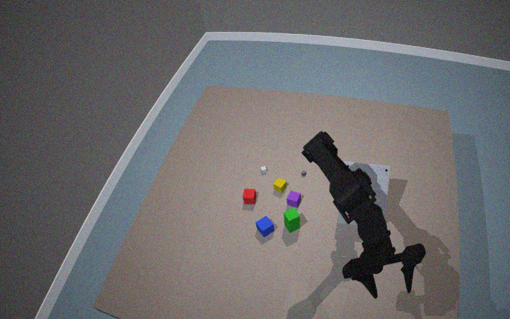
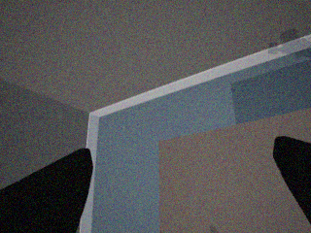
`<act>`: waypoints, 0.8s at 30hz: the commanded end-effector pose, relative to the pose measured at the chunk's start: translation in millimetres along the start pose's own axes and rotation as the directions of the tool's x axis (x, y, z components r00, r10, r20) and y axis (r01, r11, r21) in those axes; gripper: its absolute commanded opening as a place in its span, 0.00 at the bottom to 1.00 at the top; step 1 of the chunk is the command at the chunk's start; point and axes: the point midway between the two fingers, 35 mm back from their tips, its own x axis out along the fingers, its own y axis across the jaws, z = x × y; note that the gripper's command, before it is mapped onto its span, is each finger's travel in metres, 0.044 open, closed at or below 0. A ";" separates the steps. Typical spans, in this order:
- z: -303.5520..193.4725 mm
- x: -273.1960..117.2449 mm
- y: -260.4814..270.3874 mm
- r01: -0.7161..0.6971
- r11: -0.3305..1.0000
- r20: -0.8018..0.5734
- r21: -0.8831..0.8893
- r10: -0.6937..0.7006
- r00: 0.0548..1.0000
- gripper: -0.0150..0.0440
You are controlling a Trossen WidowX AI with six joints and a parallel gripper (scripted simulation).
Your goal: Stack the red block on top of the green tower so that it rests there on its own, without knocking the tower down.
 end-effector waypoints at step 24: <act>-26.3 70.6 -92.3 0.335 0.929 -0.096 -0.159 -0.352 0.931 1.00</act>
